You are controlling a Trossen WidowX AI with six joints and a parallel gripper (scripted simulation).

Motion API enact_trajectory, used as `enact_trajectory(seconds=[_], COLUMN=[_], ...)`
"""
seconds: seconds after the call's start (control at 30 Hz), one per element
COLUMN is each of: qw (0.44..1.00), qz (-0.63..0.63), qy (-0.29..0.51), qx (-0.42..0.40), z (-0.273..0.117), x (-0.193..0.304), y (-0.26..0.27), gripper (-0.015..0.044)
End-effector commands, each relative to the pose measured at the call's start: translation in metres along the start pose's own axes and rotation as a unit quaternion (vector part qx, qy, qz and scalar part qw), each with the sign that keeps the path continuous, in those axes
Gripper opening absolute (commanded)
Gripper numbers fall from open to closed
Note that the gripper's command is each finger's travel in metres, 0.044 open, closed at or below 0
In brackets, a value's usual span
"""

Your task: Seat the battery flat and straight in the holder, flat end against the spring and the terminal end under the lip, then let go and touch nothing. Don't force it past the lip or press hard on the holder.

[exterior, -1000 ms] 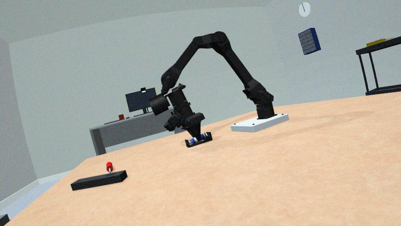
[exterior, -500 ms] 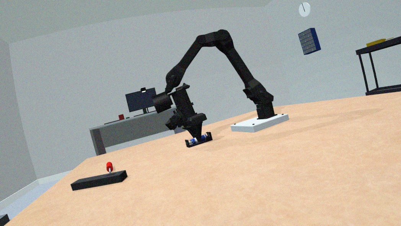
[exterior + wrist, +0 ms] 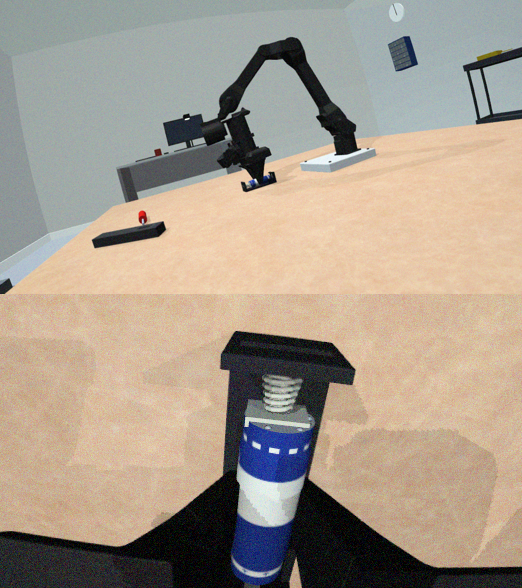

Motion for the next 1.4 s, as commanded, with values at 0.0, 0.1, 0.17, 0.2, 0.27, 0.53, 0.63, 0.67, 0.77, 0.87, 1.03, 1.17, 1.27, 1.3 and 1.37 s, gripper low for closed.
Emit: enact_trajectory(seconds=[0.0, 0.1, 0.17, 0.2, 0.27, 0.53, 0.63, 0.67, 0.77, 0.87, 1.03, 1.17, 1.27, 1.3, 1.37], qw=[1.000, 1.000, 1.000, 1.000, 1.000, 1.000, 1.000, 1.000, 1.000, 1.000, 1.000, 1.000, 1.000, 1.000, 1.000], qz=[-0.002, -0.002, -0.002, -0.002, -0.002, -0.002, -0.002, -0.002, -0.002, -0.002, -0.001, -0.001, -0.001, -0.001, -0.001], qy=[-0.002, -0.002, -0.002, -0.002, -0.002, -0.002, -0.002, -0.002, -0.002, -0.002, -0.002, -0.002, 0.001, 0.000, 0.000], qx=[0.000, 0.000, 0.000, 0.000, 0.000, 0.000, 0.000, 0.000, 0.000, 0.000, 0.000, 0.000, 0.000, 0.000, 0.000], z=[0.000, 0.000, 0.001, 0.001, 0.001, 0.001, 0.001, 0.001, 0.000, -0.006, -0.014, -0.014, -0.023, -0.031, -0.049], x=[0.003, 0.006, 0.007, 0.007, 0.008, 0.008, 0.008, 0.008, 0.008, 0.008, 0.009, 0.009, 0.009, 0.009, 0.011], y=[0.001, 0.001, 0.001, 0.001, 0.001, 0.001, 0.001, 0.001, 0.001, 0.001, 0.001, 0.001, 0.001, 0.001, 0.002], gripper=[0.0066, 0.0066, 0.0066, 0.0066, 0.0066, 0.0066, 0.0145, 0.0168, 0.0168, 0.0168, 0.0168, 0.0168, 0.0247, 0.0273, 0.0326])
Point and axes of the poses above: the point midway between the two fingers, 35 mm back from their tips, its own z axis out along the fingers, its own y axis across the jaws, x = y × z, the point moved 4 cm from there along -z, back along the fingers, and after that the axes turned 1 degree about z, right-handed, at the moved point
